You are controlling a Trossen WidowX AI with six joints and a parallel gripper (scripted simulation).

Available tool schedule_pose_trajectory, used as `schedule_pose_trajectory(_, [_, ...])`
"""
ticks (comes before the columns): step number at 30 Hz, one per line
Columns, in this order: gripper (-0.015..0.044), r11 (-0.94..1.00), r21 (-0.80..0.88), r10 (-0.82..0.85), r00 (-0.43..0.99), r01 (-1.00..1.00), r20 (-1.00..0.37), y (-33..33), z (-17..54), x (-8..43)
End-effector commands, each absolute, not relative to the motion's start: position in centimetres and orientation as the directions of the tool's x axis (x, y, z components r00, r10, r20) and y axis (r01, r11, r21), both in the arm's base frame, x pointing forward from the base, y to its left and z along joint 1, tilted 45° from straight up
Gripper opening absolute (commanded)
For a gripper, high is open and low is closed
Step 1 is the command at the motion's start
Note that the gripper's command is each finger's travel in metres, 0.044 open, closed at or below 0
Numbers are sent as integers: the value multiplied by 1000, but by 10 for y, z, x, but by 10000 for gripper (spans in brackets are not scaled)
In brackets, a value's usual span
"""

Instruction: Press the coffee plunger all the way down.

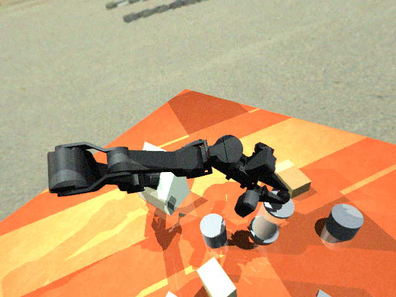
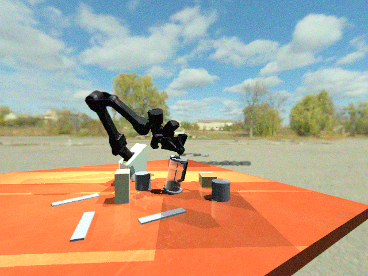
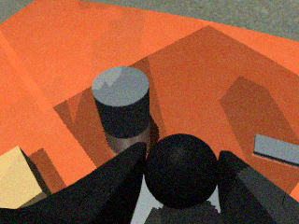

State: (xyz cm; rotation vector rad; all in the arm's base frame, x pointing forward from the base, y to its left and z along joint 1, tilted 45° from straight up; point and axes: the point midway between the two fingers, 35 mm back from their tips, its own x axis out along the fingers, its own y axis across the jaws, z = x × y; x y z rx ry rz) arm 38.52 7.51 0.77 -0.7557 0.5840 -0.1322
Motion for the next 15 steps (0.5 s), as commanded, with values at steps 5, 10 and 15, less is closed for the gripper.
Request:
schedule_pose_trajectory(5, [129, 728, -680, -317, 834, -91, -451, 75, 8, 385])
schedule_pose_trajectory(10, [181, 728, -680, -317, 834, -91, -451, 75, 8, 385])
schedule_pose_trajectory(15, [312, 728, -680, -317, 834, -91, -451, 75, 8, 385])
